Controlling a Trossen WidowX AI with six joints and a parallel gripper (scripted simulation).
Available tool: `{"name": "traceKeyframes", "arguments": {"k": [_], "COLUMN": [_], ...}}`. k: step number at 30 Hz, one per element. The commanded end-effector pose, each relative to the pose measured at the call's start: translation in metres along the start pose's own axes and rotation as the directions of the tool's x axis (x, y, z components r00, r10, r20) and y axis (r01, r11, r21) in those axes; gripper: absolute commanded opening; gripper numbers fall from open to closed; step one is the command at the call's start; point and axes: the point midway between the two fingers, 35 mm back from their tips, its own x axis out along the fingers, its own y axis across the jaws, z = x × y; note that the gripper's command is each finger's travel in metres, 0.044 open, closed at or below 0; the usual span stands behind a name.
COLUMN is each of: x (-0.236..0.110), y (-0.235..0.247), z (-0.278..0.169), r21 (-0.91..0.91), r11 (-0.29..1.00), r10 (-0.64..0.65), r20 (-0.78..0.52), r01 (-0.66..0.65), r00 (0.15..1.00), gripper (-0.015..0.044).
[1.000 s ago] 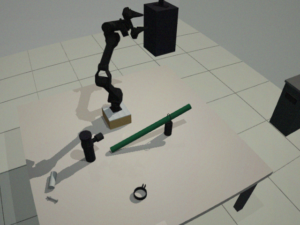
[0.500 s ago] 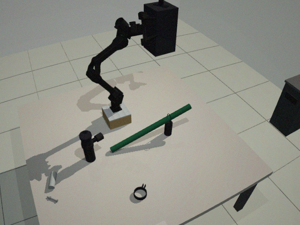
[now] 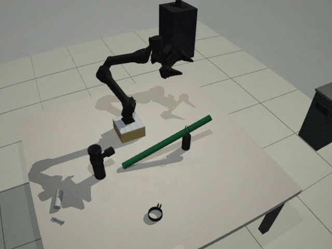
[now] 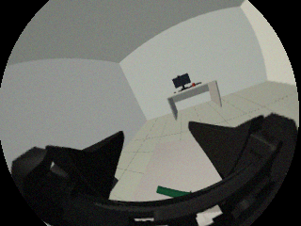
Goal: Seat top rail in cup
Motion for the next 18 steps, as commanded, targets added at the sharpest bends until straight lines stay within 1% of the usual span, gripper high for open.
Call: {"name": "traceKeyframes", "arguments": {"k": [1, 5, 9, 14, 18], "x": [0.023, 0.027, 0.016, -0.016, -0.052], "y": [-0.062, -0.119, -0.177, -0.24, -0.278], "z": [-0.036, -0.065, -0.093, -0.126, -0.15], "r21": [-0.18, -0.281, -0.343, -0.363, -0.334], "r11": [0.974, 0.932, 0.891, 0.852, 0.831], "r10": [-0.165, -0.303, -0.425, -0.523, -0.539], "r20": [-0.132, -0.261, -0.393, -0.559, -0.68], "r01": [0.14, 0.228, 0.299, 0.377, 0.445], "r00": [0.977, 0.917, 0.815, 0.644, 0.496], "gripper": [0.044, 0.044, 0.044, 0.044, 0.044]}}
